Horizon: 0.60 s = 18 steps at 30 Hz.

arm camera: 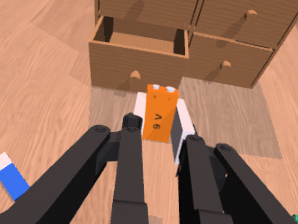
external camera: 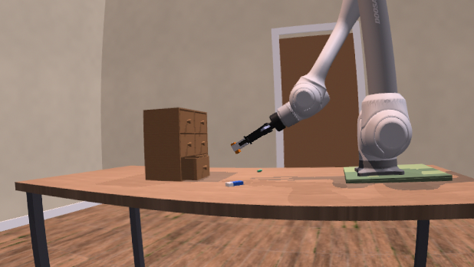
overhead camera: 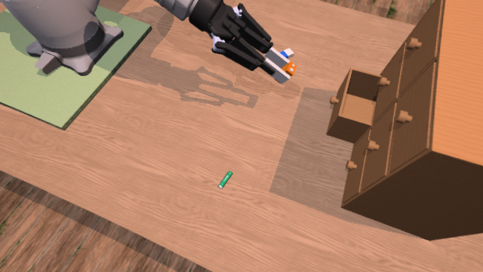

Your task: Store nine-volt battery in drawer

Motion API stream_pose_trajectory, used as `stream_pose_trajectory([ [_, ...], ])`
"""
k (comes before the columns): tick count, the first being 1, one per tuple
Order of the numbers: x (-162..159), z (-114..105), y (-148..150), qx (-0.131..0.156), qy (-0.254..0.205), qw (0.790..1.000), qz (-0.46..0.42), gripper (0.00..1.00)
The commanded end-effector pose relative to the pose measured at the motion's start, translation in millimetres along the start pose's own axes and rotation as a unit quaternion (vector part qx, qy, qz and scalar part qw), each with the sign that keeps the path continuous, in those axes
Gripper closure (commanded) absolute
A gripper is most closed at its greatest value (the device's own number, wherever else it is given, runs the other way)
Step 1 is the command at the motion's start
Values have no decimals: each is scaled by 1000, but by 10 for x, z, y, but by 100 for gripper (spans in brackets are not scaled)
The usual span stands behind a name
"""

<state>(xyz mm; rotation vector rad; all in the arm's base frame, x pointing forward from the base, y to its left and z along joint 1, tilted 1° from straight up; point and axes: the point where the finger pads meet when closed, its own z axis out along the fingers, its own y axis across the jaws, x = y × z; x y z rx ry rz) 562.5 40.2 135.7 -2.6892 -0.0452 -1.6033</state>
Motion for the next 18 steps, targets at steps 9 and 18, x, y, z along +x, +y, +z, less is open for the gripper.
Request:
stream_pose_trajectory([
  [9,-19,3,29,7,51,999,1,86],
  [18,-28,-1,29,7,73,997,1,86],
])
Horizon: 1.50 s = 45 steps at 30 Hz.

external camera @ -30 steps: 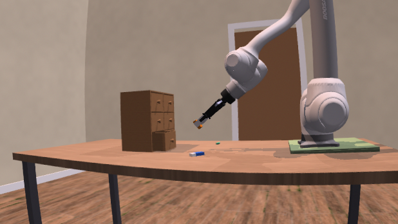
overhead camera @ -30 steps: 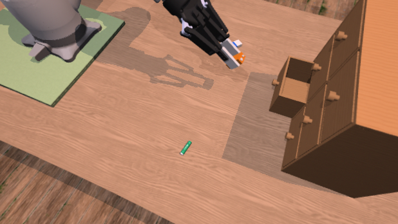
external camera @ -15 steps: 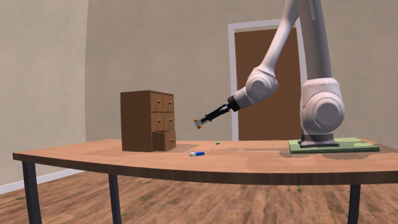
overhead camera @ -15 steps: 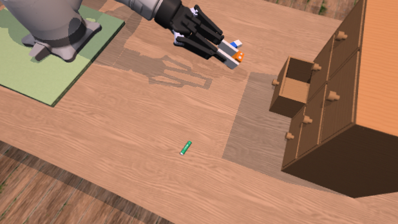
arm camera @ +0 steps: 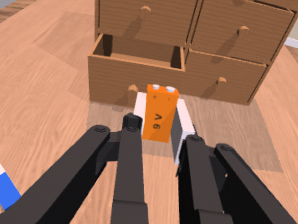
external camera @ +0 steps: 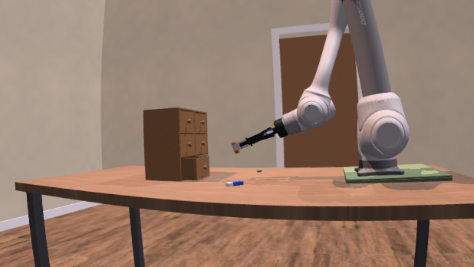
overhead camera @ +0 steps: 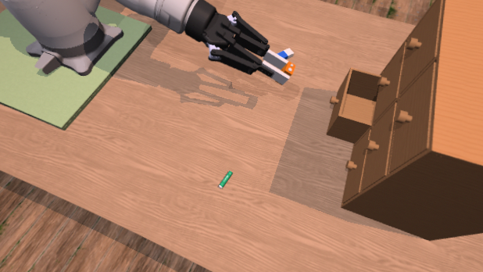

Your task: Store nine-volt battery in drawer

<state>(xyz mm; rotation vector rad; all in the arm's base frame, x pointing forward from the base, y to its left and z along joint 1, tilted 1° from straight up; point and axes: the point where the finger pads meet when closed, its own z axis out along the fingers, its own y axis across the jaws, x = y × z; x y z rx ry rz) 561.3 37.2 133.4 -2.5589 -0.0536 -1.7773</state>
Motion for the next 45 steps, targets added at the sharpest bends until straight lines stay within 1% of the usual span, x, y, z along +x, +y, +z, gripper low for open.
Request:
stream_pose_trajectory([
  [1,-2,-1,0,0,5,1000,0,86],
  [28,4,16,0,0,11,1000,0,86],
  [39,49,131,0,0,11,1000,0,86],
  [45,105,275,0,0,11,1000,0,86],
])
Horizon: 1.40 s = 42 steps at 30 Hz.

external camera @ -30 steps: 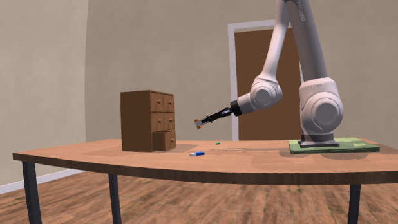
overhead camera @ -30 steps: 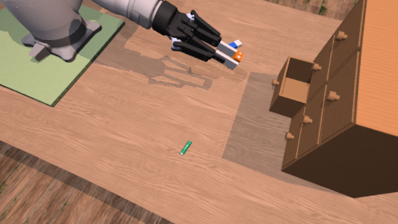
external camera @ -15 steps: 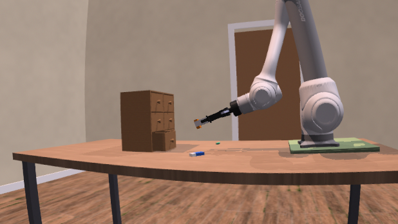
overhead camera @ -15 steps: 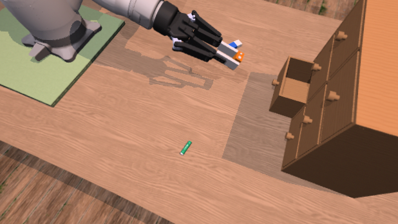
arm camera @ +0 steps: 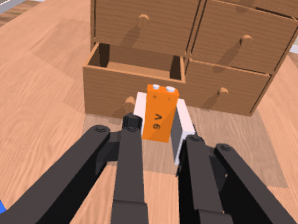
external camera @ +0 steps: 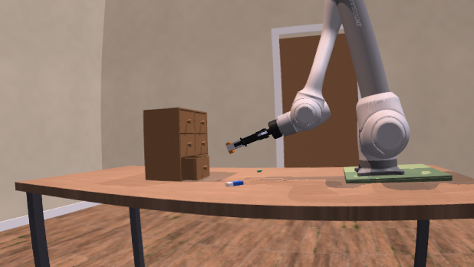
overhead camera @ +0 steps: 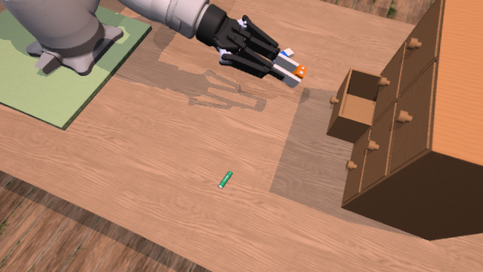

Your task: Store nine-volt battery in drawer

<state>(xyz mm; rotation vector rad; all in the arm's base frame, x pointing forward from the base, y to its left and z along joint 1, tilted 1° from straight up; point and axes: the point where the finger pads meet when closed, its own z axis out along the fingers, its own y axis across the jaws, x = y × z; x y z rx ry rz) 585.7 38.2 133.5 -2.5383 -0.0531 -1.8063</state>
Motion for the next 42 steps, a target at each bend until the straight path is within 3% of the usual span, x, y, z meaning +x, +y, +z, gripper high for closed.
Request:
stream_pose_trajectory([
  [1,28,76,0,0,0,1000,0,86],
  [26,333,914,0,0,0,1000,0,86],
  [42,471,1291,0,0,0,1000,0,86],
])
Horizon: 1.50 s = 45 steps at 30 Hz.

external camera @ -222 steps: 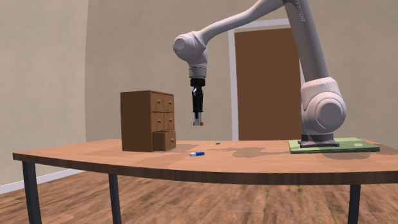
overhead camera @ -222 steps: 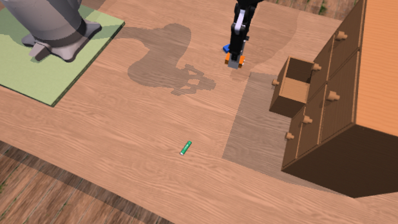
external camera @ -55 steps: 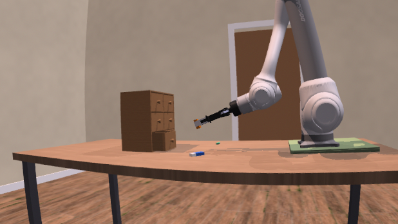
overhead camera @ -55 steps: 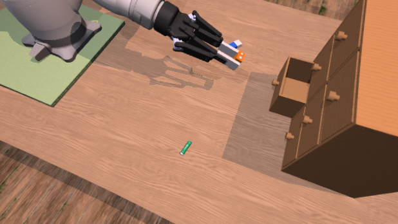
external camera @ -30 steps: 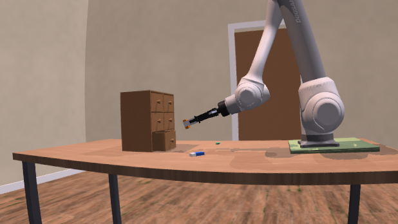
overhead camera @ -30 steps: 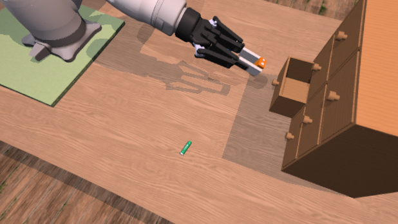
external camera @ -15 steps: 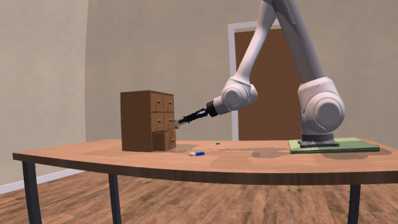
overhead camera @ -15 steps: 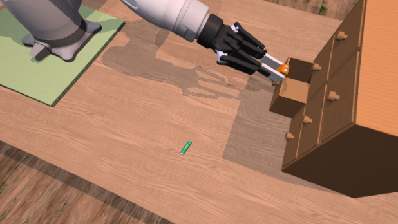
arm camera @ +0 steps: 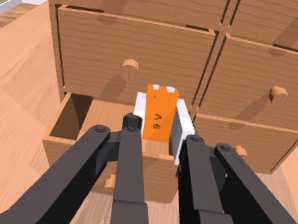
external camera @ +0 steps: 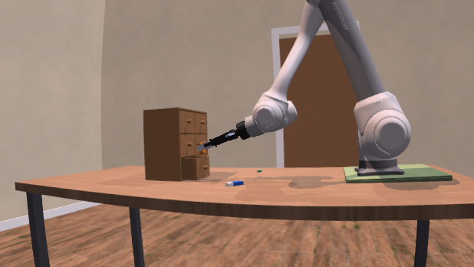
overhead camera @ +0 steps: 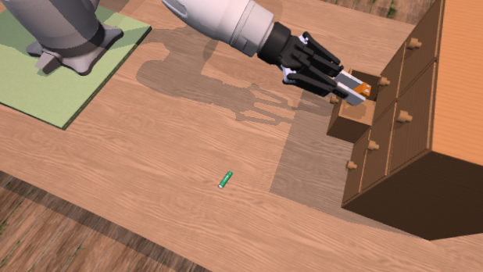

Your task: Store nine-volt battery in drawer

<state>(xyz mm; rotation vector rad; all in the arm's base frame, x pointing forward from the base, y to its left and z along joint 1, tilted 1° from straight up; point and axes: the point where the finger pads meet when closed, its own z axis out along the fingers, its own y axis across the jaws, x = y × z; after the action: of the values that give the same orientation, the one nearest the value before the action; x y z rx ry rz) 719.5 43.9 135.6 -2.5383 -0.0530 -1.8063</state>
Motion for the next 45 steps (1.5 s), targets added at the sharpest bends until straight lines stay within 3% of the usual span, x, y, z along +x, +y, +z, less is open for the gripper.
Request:
stream_pose_trajectory([
  [1,18,49,0,0,0,1000,0,86],
  [41,53,144,0,0,0,1000,0,86],
  [45,53,144,0,0,0,1000,0,82],
])
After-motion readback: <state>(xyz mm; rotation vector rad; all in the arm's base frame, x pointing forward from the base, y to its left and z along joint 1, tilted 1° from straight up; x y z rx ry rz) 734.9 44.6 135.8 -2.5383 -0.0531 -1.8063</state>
